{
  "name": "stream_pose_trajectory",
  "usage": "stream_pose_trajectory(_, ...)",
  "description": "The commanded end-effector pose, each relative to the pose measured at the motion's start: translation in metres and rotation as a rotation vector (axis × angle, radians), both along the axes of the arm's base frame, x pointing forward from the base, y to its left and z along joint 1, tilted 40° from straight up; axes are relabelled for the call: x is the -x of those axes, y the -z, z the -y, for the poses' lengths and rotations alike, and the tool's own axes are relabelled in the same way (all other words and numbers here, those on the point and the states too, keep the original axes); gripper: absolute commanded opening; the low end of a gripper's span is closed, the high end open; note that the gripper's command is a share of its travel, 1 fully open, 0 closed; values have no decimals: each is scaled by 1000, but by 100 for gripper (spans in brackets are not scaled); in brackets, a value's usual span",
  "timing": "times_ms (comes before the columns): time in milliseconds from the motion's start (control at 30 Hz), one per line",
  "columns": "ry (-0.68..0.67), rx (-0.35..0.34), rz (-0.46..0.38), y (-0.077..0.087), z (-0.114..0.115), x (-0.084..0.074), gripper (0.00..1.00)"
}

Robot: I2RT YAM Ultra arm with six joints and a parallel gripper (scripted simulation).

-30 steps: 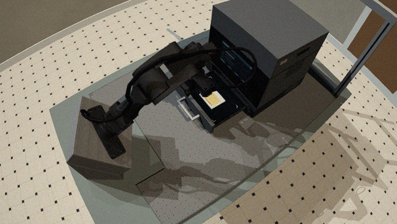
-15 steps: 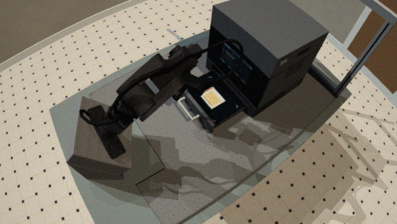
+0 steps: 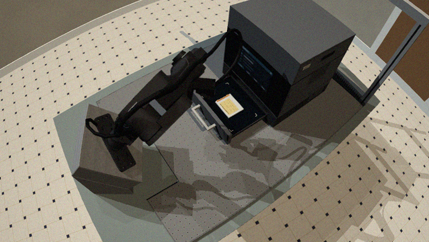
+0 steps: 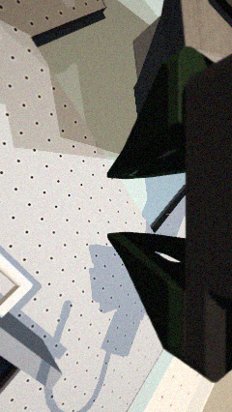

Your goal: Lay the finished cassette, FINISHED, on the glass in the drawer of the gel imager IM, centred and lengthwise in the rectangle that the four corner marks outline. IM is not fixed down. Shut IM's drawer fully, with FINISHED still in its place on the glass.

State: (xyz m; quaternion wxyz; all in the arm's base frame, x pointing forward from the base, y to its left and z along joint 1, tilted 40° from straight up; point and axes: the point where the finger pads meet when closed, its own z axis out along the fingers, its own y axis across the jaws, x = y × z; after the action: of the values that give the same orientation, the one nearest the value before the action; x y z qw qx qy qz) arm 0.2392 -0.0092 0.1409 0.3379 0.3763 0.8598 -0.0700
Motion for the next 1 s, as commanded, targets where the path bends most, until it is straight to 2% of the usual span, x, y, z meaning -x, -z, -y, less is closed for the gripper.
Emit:
stream_pose_trajectory(0,-141,89,-48,-12,-4,-3,35)
stream_pose_trajectory(267,-338,229,-172,-9,-4,-3,35)
stream_pose_trajectory(367,-362,244,-175,-11,-5,-3,35)
stream_pose_trajectory(400,-386,258,-163,-17,-5,-2,35)
stream_pose_trajectory(533,-487,338,-255,-9,-5,-3,35)
stream_pose_trajectory(600,-535,371,-274,-11,-5,-3,35)
stream_pose_trajectory(633,-536,370,-251,-16,-5,-2,35)
stream_pose_trajectory(967,-529,367,-243,-17,-4,-3,35)
